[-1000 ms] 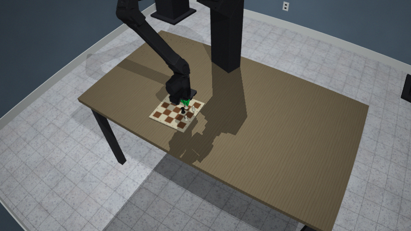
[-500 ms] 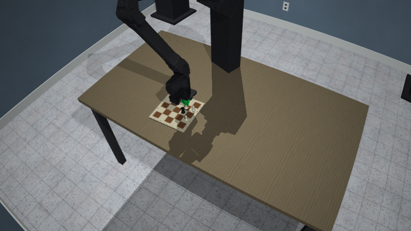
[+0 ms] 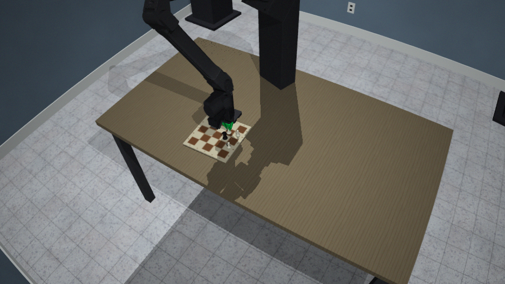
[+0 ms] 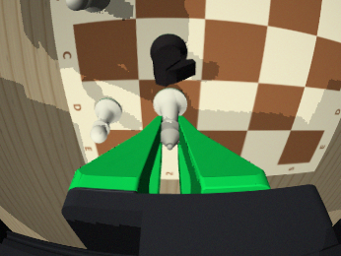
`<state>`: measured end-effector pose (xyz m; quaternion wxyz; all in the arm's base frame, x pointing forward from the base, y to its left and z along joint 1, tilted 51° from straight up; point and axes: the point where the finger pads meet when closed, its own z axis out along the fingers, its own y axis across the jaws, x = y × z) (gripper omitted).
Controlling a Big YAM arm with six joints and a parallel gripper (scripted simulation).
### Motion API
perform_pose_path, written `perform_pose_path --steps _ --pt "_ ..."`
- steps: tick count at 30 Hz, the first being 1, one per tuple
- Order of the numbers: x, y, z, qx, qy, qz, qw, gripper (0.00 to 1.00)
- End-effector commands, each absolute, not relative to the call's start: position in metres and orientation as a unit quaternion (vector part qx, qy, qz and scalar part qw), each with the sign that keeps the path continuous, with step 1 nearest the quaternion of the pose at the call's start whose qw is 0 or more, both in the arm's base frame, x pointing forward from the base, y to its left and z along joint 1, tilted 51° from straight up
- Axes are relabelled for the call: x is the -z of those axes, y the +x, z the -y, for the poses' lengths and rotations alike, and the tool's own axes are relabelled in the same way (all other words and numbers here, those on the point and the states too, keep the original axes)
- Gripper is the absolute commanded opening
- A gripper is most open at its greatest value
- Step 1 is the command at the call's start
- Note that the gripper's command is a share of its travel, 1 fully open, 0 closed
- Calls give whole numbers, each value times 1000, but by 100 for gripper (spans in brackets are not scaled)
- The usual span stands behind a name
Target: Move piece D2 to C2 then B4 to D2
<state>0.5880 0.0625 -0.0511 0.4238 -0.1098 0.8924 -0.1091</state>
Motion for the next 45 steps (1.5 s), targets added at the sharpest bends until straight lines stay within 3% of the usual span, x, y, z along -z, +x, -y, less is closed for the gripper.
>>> perform_pose_path --steps 1,6,7,12,13,17,18,30,45 --pt "63 581 -65 111 -121 -896 411 0" --pt "63 581 -65 111 -121 -896 411 7" --pt "63 581 -65 111 -121 -896 411 14" --pt "63 581 -65 111 -121 -896 411 21" --pt "63 581 -65 111 -121 -896 411 28" --pt "63 581 -65 111 -121 -896 411 28" --pt "63 581 -65 111 -121 -896 411 35" --pt "70 568 -66 110 -124 -901 400 35" --pt "17 531 -75 105 -115 -895 417 35"
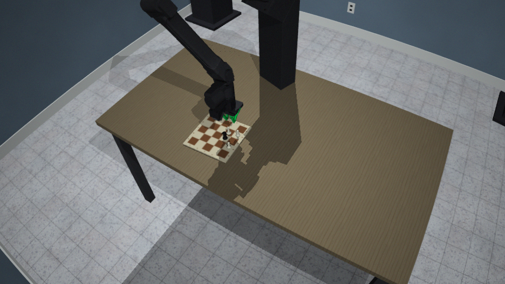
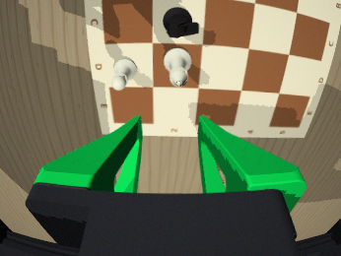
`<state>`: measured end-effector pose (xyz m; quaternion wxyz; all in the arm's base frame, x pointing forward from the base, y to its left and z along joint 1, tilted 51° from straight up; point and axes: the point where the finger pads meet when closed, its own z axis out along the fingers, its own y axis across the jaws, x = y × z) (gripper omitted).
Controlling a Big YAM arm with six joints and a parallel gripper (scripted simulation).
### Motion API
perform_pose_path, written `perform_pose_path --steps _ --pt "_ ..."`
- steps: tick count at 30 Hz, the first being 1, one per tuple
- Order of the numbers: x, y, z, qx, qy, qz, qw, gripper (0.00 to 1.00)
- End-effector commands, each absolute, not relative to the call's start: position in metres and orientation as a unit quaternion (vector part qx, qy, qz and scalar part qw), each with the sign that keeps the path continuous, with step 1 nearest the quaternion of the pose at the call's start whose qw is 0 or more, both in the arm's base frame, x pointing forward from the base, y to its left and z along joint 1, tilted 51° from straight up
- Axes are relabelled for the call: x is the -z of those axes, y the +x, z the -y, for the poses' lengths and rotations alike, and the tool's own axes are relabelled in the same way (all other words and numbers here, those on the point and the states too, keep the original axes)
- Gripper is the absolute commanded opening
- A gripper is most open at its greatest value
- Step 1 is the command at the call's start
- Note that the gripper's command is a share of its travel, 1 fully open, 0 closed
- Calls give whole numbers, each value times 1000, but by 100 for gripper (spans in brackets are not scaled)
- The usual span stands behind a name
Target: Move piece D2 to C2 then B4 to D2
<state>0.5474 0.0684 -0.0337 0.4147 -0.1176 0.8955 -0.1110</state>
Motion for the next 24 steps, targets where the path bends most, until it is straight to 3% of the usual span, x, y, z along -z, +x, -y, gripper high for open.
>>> perform_pose_path --steps 1,15,16,24 --pt "14 527 -76 105 -115 -895 417 35" --pt "-8 514 -72 108 -107 -893 423 35" --pt "-7 516 -72 108 -107 -893 423 100" --pt "-7 516 -72 108 -107 -893 424 100"
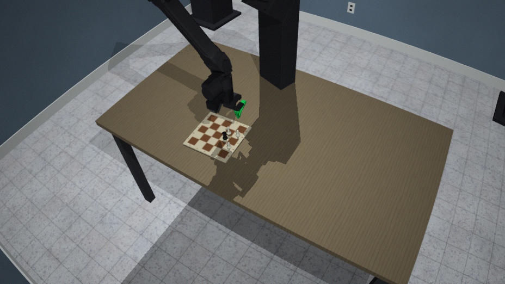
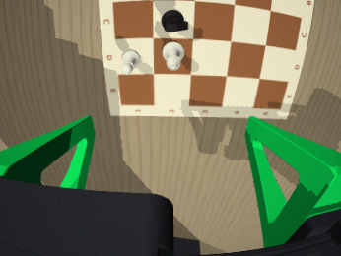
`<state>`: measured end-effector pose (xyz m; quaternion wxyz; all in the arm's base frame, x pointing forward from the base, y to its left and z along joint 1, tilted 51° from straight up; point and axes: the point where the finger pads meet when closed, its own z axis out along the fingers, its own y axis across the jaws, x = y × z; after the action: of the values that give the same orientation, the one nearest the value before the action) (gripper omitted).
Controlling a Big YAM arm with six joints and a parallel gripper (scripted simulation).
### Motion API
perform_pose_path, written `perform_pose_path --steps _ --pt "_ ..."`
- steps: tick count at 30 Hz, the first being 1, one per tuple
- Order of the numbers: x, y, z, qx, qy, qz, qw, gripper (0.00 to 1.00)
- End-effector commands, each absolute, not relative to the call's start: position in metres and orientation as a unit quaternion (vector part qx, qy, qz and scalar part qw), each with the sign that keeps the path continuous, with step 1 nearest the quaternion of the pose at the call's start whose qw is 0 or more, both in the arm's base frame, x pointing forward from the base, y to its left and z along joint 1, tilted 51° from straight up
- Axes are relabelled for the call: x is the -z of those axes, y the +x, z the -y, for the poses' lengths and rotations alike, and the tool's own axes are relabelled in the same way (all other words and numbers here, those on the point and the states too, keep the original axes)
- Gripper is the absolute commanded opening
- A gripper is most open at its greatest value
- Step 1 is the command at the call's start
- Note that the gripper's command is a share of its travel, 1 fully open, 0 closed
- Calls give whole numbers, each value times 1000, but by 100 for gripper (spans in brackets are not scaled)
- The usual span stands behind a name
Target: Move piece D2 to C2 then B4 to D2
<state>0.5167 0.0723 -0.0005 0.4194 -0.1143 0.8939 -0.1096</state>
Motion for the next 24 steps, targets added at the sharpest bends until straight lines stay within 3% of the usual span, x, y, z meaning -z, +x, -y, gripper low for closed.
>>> perform_pose_path --steps 1,24 --pt "-7 516 -72 108 -107 -893 424 100" --pt "-17 490 -80 106 -115 -895 419 100"
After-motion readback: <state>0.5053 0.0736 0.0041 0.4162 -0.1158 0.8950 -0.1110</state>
